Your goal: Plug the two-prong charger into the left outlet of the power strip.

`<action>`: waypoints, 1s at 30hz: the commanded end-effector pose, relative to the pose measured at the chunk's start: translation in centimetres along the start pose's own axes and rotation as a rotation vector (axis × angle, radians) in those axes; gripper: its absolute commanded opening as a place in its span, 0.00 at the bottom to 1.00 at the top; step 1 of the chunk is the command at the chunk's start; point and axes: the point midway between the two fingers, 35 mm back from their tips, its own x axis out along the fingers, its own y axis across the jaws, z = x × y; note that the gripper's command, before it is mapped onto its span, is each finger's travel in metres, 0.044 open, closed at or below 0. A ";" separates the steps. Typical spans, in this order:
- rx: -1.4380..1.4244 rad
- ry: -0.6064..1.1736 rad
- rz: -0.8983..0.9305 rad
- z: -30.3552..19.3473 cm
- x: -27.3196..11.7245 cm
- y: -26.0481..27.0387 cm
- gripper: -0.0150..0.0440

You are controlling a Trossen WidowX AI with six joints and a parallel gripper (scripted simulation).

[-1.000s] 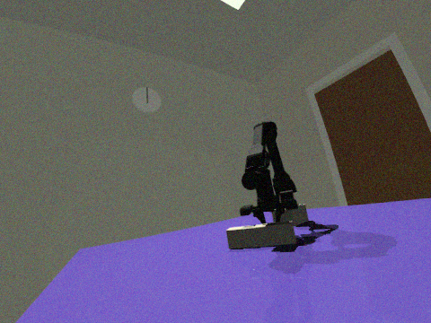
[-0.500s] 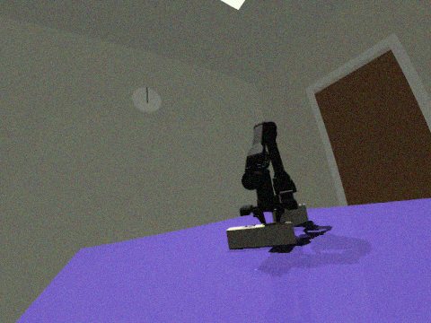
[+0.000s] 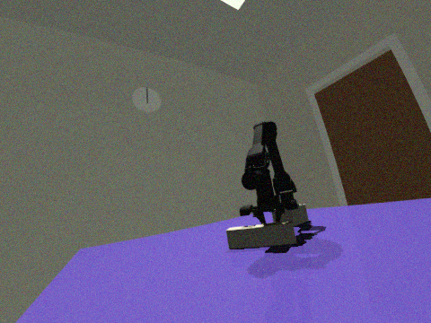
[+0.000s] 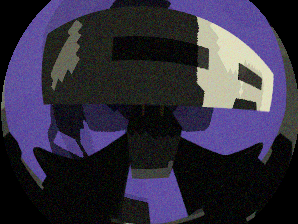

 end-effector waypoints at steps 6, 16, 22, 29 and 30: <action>0.004 0.001 0.005 0.3 0.0 0.1 0.25; 0.004 0.001 0.005 0.7 0.0 0.1 0.25; 0.004 0.001 0.005 0.9 0.0 0.1 0.25; 0.004 0.001 0.005 1.1 0.0 0.1 0.25; 0.004 0.001 0.005 1.2 0.0 0.1 0.25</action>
